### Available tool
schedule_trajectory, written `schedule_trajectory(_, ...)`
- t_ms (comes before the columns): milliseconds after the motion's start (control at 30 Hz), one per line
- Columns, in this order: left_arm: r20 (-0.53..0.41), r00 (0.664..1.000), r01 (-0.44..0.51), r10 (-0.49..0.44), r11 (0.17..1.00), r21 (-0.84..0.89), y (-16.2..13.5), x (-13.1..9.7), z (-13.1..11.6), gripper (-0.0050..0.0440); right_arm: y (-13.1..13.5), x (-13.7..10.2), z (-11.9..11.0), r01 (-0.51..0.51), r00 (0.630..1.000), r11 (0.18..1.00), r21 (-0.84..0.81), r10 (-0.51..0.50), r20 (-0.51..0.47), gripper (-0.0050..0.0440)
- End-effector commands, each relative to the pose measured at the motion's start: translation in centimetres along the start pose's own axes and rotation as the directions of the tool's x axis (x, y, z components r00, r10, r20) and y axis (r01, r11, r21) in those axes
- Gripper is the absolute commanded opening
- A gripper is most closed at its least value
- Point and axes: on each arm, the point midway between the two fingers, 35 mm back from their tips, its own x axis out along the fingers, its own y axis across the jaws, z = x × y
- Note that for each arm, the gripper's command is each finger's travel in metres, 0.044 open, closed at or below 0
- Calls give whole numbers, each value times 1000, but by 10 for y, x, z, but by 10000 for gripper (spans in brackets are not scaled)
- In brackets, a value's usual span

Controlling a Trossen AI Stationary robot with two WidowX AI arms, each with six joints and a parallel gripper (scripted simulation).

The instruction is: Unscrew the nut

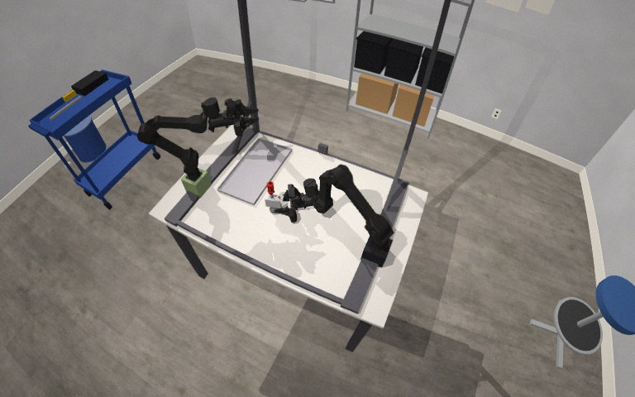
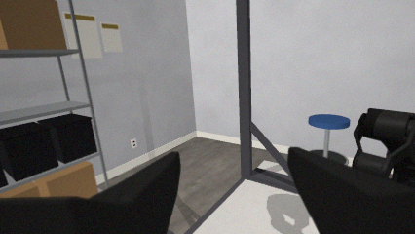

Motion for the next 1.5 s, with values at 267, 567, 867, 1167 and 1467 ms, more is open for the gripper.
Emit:
schedule_trajectory(267,27,1000,2,-2,1000,-26,-4,3,16,245,7,-8,19,-48,999,999,-7,48,20,280)
schedule_trajectory(567,27,1000,2,-2,1000,-26,-4,3,16,245,7,-8,19,-48,999,999,-7,48,20,280)
schedule_trajectory(867,27,1000,2,-2,1000,-26,-4,3,16,245,7,-9,24,-56,998,931,362,49,28,300)
schedule_trajectory(1167,27,1000,2,-2,1000,-26,-4,3,16,245,7,-9,23,-57,998,761,647,49,31,300)
schedule_trajectory(1467,27,1000,2,-2,1000,-26,-4,3,16,245,7,-9,23,-45,998,464,885,49,25,300)
